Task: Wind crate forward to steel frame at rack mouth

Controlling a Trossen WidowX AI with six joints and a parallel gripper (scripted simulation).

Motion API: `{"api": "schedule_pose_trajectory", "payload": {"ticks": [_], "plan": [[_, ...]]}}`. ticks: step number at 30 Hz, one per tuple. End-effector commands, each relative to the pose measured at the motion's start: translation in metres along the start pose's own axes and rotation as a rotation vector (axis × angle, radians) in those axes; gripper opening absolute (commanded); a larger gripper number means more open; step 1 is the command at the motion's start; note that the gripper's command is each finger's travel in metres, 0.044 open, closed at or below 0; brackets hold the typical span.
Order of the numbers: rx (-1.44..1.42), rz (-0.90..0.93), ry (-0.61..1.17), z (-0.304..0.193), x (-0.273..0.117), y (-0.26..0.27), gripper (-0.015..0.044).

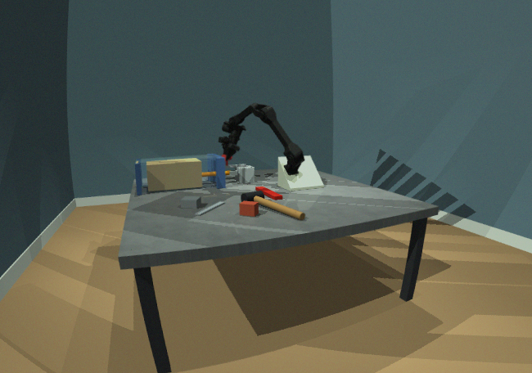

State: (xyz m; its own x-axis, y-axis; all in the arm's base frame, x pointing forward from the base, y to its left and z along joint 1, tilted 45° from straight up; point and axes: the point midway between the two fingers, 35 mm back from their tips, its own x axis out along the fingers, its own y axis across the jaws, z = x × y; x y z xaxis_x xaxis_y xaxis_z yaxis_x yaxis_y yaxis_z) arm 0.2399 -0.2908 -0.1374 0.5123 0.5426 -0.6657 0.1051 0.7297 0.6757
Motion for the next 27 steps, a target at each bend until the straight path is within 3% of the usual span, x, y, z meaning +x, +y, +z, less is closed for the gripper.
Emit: {"api": "schedule_pose_trajectory", "payload": {"ticks": [1,14,27], "plan": [[-0.001,-0.001,0.001,0.0001,-0.0001,-0.0002,0.0000],[-0.001,-0.001,0.001,0.0001,-0.0001,-0.0002,0.0000],[0.000,0.000,0.000,0.0000,0.0000,0.0000,0.0341]]}}
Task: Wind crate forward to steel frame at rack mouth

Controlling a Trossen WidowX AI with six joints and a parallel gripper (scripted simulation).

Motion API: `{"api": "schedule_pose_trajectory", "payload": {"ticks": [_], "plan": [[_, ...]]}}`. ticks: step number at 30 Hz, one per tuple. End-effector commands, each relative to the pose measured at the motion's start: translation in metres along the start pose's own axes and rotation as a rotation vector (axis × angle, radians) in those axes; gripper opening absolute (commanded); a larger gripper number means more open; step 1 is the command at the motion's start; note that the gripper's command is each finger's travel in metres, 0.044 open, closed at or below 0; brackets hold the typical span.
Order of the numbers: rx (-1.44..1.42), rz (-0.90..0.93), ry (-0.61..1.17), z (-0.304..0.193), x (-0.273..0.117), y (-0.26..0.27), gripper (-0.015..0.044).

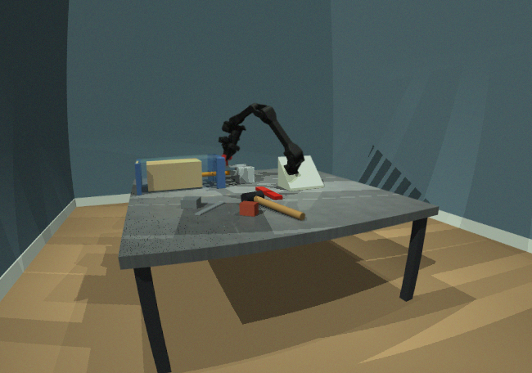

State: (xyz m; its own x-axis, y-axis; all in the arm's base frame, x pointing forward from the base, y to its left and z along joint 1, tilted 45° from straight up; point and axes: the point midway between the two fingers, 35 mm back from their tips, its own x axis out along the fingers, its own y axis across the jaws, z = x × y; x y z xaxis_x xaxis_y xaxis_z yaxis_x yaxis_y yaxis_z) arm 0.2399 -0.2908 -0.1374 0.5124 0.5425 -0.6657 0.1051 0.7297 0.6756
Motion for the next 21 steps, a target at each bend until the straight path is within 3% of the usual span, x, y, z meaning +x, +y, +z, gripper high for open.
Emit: {"api": "schedule_pose_trajectory", "payload": {"ticks": [1,4,6,15,21], "plan": [[0.000,0.000,0.000,0.000,0.000,0.000,0.0367],[0.000,0.000,0.000,0.000,0.000,0.000,0.0440],[0.000,0.000,0.000,0.000,0.000,0.000,0.0440],[0.001,-0.001,0.001,0.026,-0.057,0.000,0.0204],[0.001,-0.001,0.001,0.026,-0.059,0.000,0.0046]]}}
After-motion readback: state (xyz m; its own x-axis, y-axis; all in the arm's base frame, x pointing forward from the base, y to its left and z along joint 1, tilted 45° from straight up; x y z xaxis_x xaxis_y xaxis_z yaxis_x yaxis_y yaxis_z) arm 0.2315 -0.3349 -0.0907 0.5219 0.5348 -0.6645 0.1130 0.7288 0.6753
